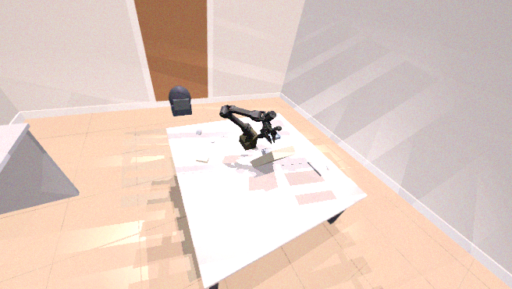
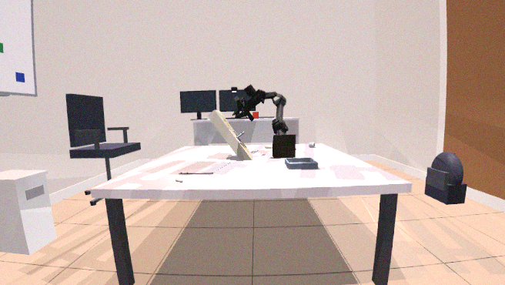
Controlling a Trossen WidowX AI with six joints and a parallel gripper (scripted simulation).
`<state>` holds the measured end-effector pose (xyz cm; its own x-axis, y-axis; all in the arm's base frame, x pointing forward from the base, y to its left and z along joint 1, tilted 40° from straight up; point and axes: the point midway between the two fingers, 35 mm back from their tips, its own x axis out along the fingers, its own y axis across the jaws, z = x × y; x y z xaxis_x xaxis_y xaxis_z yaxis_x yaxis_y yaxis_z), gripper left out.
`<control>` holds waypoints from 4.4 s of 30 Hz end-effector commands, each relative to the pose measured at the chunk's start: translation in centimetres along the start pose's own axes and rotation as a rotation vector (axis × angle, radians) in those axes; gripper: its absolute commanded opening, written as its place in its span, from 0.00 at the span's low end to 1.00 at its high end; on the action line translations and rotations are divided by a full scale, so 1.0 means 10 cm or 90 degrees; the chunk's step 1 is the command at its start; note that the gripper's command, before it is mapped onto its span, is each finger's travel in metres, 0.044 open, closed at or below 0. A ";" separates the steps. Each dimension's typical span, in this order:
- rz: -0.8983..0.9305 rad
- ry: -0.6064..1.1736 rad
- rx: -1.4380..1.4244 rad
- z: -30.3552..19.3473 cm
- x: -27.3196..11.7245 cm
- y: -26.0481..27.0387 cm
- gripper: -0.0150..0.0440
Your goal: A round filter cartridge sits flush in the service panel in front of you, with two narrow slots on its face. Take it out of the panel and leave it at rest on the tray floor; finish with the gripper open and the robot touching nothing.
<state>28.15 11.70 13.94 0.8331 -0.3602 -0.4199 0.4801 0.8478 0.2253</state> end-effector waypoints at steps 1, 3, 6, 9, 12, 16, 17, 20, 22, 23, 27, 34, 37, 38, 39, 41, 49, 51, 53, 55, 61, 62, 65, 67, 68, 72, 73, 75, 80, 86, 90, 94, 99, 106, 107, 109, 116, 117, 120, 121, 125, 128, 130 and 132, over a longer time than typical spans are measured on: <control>-0.001 0.005 0.001 -0.02 0.04 -0.01 0.44; -0.001 0.006 0.001 -0.02 0.08 -0.01 0.44; -0.001 0.006 0.001 -0.02 0.12 0.00 0.44; -0.002 0.007 0.002 -0.03 0.17 0.00 0.44; -0.002 0.007 0.002 -0.03 0.22 0.00 0.44; -0.002 0.007 0.002 -0.03 0.29 0.00 0.44; -0.002 0.007 0.002 -0.03 0.30 0.00 0.44; -0.001 0.006 0.002 -0.03 0.35 0.00 0.44; -0.001 0.006 0.002 -0.02 0.38 0.00 0.44; -0.001 0.006 0.002 -0.02 0.40 0.00 0.44; 0.000 0.004 0.002 -0.02 0.46 0.00 0.44; 0.001 0.001 0.001 -0.01 0.55 -0.02 0.44; 0.001 0.001 0.001 -0.01 0.55 -0.02 0.44; 0.001 0.001 0.001 -0.01 0.55 -0.02 0.44; 0.001 0.001 0.001 -0.01 0.55 -0.02 0.44; 0.001 0.001 0.001 -0.02 0.55 -0.02 0.44; 0.001 0.001 0.001 -0.01 0.55 -0.01 0.44; 0.001 0.001 0.001 -0.01 0.55 -0.01 0.44; 0.001 0.001 0.001 -0.01 0.55 0.00 0.44; 0.001 0.001 0.001 -0.01 0.55 0.00 0.44; 0.001 0.001 0.001 -0.01 0.58 0.00 0.44; 0.001 0.001 0.001 -0.01 0.58 0.00 0.44; 0.001 0.001 0.001 -0.01 0.58 -0.01 0.44; 0.001 0.001 0.001 -0.01 0.58 -0.01 0.44; 0.001 0.001 0.001 -0.01 0.58 -0.01 0.44; 0.001 0.001 0.001 -0.01 0.61 -0.01 0.44; 0.001 0.001 0.001 -0.01 0.61 -0.01 0.44; 0.001 0.001 0.001 -0.01 0.62 -0.01 0.44; 0.001 0.001 0.001 -0.01 0.66 -0.01 0.44; 0.001 0.001 0.001 -0.01 0.69 -0.01 0.44; 0.001 0.001 0.001 -0.01 0.70 -0.01 0.44; 0.001 0.001 0.001 -0.01 0.71 -0.01 0.44; 0.001 0.001 0.001 -0.01 0.73 -0.01 0.44; 0.001 0.001 0.001 -0.01 0.74 -0.01 0.44; 0.001 0.001 0.001 -0.01 0.75 -0.01 0.44; 0.002 -0.004 -0.001 -0.01 0.70 0.00 0.42; 0.002 -0.004 -0.001 -0.01 0.70 0.00 0.34; 0.002 -0.004 -0.001 -0.01 0.70 0.00 0.29; 0.002 -0.004 -0.004 -0.01 0.70 0.00 0.25; 0.002 -0.003 -0.012 -0.01 0.70 0.00 0.25; 0.002 -0.001 -0.085 -0.01 0.73 0.00 0.25; 0.001 0.000 -0.149 -0.01 0.74 -0.01 0.25; 0.001 0.000 -0.193 -0.01 0.75 -0.01 0.25; 0.001 0.000 -0.236 -0.01 0.75 -0.01 0.25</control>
<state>33.94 9.14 10.89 0.8352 -0.3631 -0.4131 0.3841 0.9227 -0.0345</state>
